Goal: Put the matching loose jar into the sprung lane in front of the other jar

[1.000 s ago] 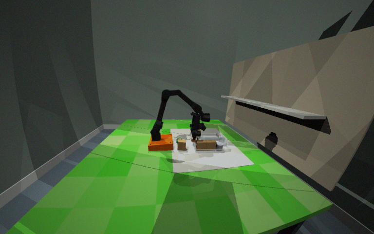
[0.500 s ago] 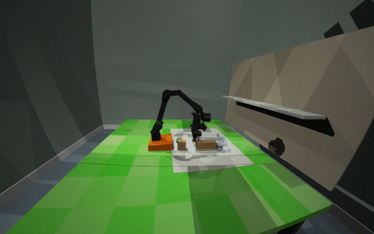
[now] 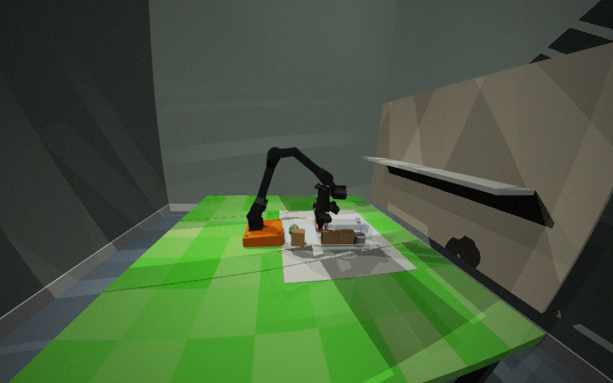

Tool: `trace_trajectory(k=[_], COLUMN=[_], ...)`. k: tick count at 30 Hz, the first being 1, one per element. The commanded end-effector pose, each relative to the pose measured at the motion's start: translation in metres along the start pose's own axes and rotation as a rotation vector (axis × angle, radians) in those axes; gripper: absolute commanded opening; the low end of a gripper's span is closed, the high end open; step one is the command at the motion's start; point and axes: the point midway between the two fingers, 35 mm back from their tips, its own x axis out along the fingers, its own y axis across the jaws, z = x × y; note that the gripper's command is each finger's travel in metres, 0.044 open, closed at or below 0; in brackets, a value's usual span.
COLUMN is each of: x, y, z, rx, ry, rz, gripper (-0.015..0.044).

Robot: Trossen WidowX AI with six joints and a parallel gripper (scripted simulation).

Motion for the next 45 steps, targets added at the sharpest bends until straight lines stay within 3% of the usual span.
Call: trace_trajectory(k=[1,45], x=[-0.0065,-0.0075], y=[-0.0005,-0.0005], z=[0.0124,0.0194], rx=[-0.004,-0.004], ry=[-0.039,-0.039], rz=[-0.004,-0.004], gripper=[0.0000,0.0000])
